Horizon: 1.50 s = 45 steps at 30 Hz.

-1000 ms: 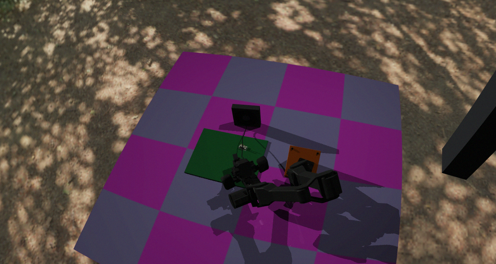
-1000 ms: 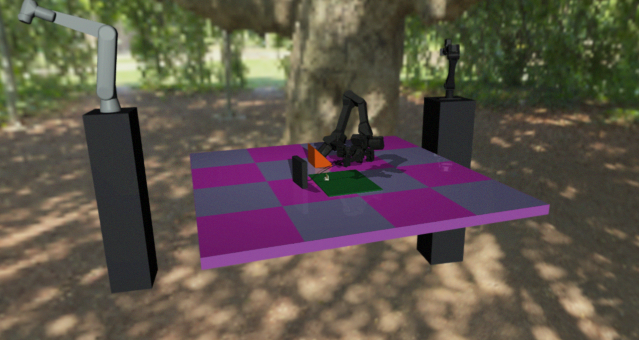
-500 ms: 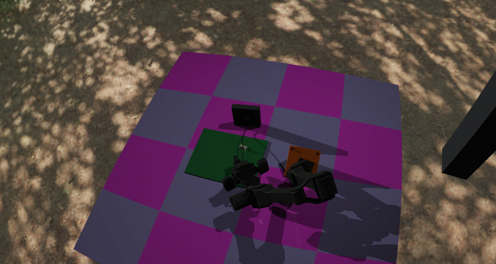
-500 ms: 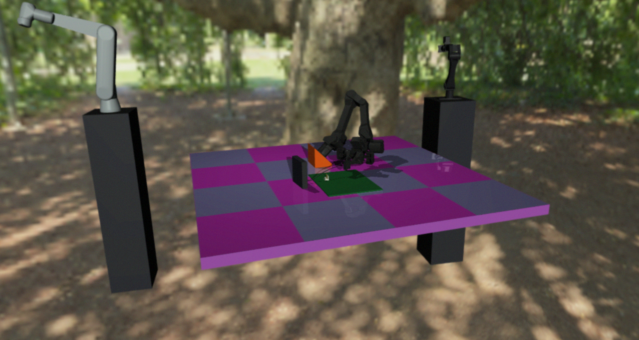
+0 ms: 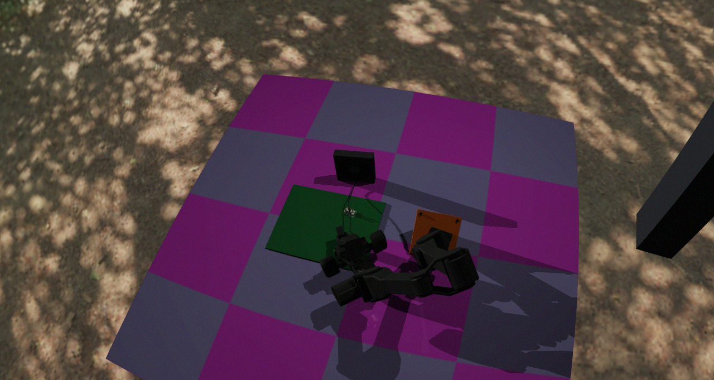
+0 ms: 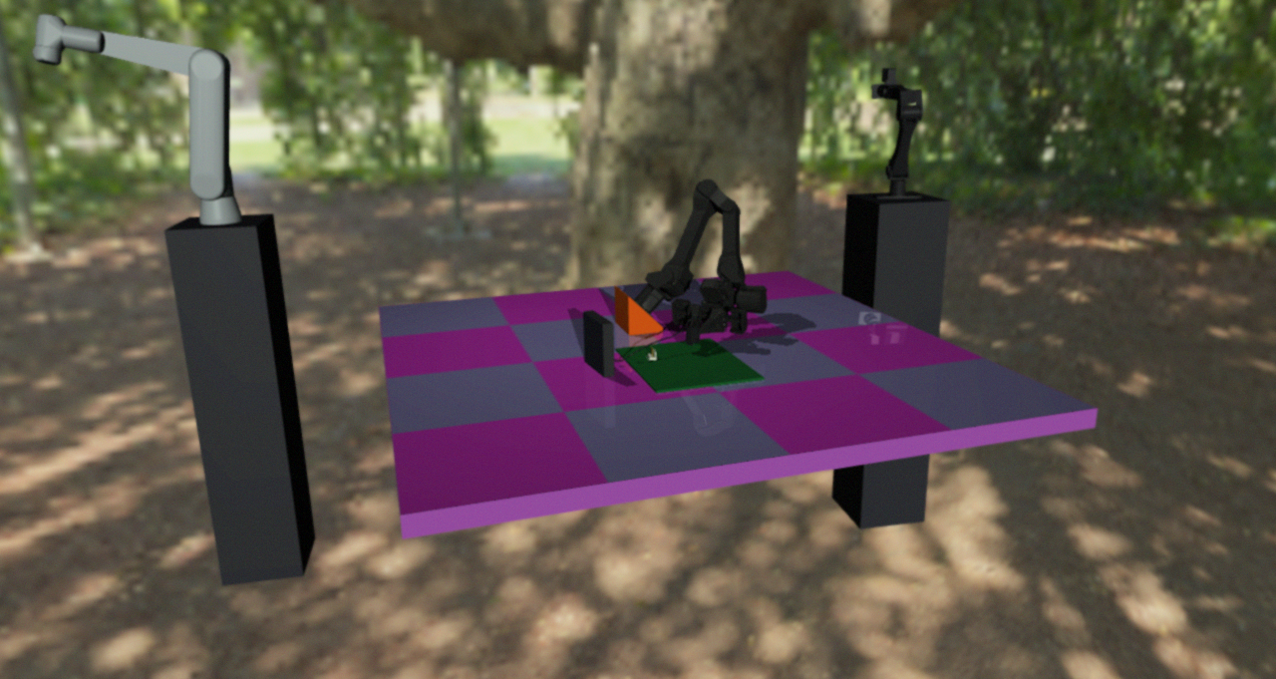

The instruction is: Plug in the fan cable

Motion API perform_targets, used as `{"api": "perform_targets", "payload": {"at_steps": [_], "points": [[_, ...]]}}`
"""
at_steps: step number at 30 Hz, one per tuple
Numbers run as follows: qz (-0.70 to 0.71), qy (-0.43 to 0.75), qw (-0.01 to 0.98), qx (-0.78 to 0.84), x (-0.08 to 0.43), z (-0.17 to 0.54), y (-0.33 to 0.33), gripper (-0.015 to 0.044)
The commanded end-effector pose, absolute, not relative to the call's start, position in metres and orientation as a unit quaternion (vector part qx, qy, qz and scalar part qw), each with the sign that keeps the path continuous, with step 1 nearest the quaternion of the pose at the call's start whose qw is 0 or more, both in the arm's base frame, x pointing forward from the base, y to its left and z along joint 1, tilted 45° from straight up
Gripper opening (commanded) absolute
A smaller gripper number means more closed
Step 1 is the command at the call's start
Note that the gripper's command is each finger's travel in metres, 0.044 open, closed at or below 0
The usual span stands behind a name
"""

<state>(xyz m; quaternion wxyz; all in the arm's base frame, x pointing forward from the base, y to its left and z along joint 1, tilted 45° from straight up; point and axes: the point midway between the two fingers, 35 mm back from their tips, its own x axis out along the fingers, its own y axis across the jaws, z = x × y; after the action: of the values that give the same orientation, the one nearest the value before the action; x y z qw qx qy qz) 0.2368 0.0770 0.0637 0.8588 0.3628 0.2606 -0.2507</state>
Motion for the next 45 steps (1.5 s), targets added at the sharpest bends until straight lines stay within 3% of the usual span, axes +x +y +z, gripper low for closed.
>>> {"api": "perform_targets", "payload": {"at_steps": [1,45], "points": [[-0.252,0.258,0.858,0.365,0.237,0.061,0.079,0.0],[-0.251,0.261,0.859,0.362,0.234,0.049,0.09,0.0]]}}
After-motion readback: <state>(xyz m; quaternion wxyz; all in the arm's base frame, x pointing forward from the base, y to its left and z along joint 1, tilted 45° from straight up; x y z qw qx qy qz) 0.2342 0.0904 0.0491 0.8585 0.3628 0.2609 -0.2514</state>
